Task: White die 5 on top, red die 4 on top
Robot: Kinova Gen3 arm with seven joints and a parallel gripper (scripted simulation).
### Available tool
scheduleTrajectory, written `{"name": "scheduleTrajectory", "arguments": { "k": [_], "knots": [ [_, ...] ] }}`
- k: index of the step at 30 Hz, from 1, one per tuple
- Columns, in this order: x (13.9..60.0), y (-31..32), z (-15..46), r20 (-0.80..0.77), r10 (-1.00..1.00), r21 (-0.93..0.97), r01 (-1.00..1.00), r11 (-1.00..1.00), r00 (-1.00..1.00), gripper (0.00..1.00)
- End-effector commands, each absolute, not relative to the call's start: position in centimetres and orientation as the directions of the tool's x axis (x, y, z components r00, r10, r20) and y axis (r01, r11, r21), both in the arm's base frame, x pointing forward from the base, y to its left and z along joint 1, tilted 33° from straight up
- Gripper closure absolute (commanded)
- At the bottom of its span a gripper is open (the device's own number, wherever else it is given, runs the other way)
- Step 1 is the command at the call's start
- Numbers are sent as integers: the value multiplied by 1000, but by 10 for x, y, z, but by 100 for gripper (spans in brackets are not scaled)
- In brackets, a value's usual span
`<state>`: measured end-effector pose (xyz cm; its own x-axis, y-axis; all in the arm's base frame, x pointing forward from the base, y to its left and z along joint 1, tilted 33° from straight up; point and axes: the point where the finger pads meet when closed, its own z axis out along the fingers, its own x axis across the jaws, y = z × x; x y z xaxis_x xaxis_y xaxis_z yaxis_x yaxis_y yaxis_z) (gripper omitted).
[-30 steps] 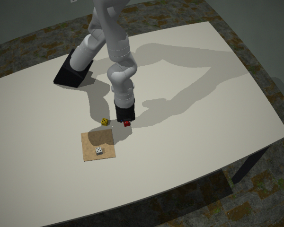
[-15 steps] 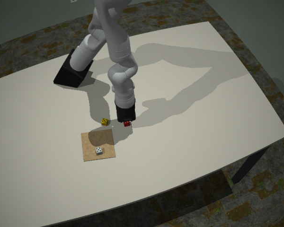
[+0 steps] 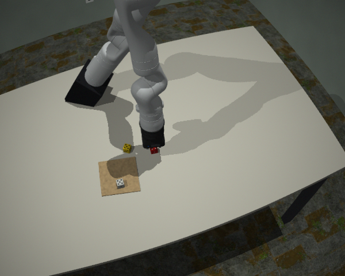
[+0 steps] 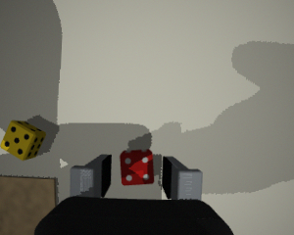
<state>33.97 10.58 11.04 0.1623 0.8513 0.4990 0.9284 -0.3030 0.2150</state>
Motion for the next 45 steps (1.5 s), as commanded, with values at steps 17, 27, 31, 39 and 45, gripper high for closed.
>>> {"name": "scheduleTrajectory", "arguments": {
  "k": [17, 27, 31, 39, 45],
  "knots": [
    [340, 106, 110, 503, 847, 212, 926, -312, 170, 21],
    [344, 112, 99, 503, 847, 212, 926, -312, 170, 21],
    [347, 115, 93, 503, 847, 212, 926, -312, 170, 21],
    [350, 119, 86, 503, 847, 212, 926, -312, 170, 21],
    [350, 120, 84, 503, 847, 212, 926, -312, 170, 21]
  ]
}}
